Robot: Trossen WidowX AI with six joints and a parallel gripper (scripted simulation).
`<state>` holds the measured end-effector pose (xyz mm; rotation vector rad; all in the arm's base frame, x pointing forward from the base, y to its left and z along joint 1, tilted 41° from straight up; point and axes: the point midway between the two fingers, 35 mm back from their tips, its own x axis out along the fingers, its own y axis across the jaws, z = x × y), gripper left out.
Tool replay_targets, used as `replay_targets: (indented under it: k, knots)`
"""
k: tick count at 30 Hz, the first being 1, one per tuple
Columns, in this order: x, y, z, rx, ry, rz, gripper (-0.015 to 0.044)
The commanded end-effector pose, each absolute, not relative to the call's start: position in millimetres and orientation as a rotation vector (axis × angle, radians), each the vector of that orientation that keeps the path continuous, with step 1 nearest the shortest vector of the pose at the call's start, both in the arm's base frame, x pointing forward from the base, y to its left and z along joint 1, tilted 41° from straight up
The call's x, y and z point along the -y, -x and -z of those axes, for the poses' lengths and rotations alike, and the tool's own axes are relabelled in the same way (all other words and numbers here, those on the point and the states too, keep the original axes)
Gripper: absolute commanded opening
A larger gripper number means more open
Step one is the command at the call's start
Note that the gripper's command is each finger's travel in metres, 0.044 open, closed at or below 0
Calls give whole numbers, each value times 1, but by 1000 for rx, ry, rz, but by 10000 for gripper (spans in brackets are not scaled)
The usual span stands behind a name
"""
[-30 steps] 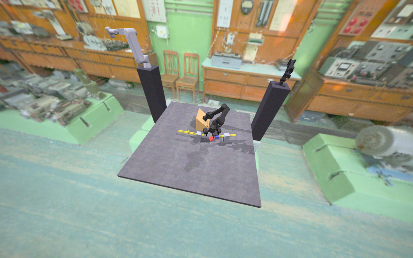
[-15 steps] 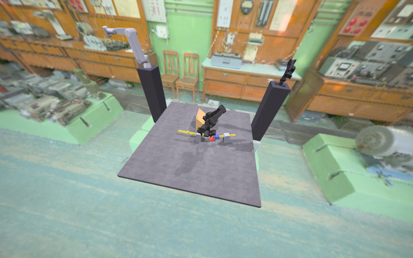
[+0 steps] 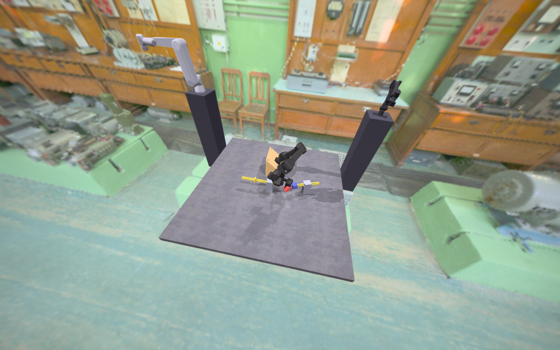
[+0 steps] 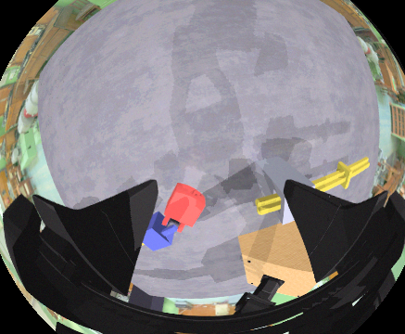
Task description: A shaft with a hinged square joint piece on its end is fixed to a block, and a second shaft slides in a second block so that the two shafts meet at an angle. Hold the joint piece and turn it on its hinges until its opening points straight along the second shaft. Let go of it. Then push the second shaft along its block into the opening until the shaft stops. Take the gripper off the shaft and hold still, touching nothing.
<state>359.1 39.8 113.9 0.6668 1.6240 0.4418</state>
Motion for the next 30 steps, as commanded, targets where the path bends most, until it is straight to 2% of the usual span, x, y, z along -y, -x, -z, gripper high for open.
replay_targets:
  k: [1, 15, 30]
  knots:
    - [-43, -358, -110, -1667, -773, -339, 440]
    - [-49, -357, -103, -1753, -1049, -23, 440]
    - [-72, -357, -76, -1753, -1052, -19, 440]
